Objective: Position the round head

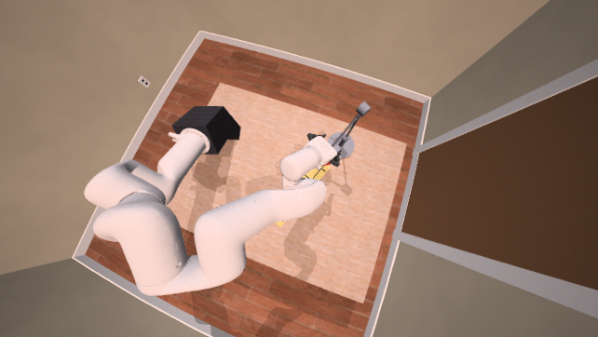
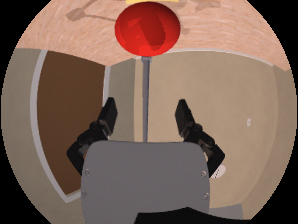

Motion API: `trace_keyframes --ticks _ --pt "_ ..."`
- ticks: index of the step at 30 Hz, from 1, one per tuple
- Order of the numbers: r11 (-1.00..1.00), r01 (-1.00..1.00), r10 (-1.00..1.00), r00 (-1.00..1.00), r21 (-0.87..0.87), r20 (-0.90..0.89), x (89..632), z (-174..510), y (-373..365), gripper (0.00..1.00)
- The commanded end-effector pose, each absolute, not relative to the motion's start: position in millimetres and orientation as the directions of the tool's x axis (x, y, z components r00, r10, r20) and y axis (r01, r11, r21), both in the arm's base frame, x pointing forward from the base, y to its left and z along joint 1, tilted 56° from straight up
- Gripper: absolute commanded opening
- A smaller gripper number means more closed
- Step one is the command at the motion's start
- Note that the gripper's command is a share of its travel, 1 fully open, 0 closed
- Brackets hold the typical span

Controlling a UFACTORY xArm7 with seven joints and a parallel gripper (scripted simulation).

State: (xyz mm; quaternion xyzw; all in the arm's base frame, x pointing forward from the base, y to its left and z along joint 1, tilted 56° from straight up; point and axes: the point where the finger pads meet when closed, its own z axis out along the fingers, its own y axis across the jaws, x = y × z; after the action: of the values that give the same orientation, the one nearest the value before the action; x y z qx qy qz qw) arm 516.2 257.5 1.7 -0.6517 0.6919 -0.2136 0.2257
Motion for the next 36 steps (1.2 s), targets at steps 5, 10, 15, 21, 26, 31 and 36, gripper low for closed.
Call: trace_keyframes --ticks 5,10,15,21,26,31,36 --pt "0.058 -0.805 -0.998 -0.046 -0.59 -0.036 527.2 -14.4 259.3 1.0" --pt "0.058 -0.808 -0.998 -0.049 -0.587 -0.032 533.6 -24.0 258.9 1.0" --pt "0.058 -0.807 -0.998 -0.048 -0.588 -0.033 536.2 -27.0 259.2 1.0" --pt "0.058 -0.803 -0.998 -0.043 -0.594 -0.04 540.2 -30.3 260.5 1.0" --pt "0.059 -0.799 -0.998 -0.039 -0.598 -0.046 543.5 -33.1 261.5 1.0" --pt "0.059 -0.798 -0.998 -0.038 -0.599 -0.047 544.8 -34.1 261.9 0.0" --pt "0.058 -0.801 -0.998 -0.041 -0.596 -0.042 544.3 -33.5 261.8 0.0"
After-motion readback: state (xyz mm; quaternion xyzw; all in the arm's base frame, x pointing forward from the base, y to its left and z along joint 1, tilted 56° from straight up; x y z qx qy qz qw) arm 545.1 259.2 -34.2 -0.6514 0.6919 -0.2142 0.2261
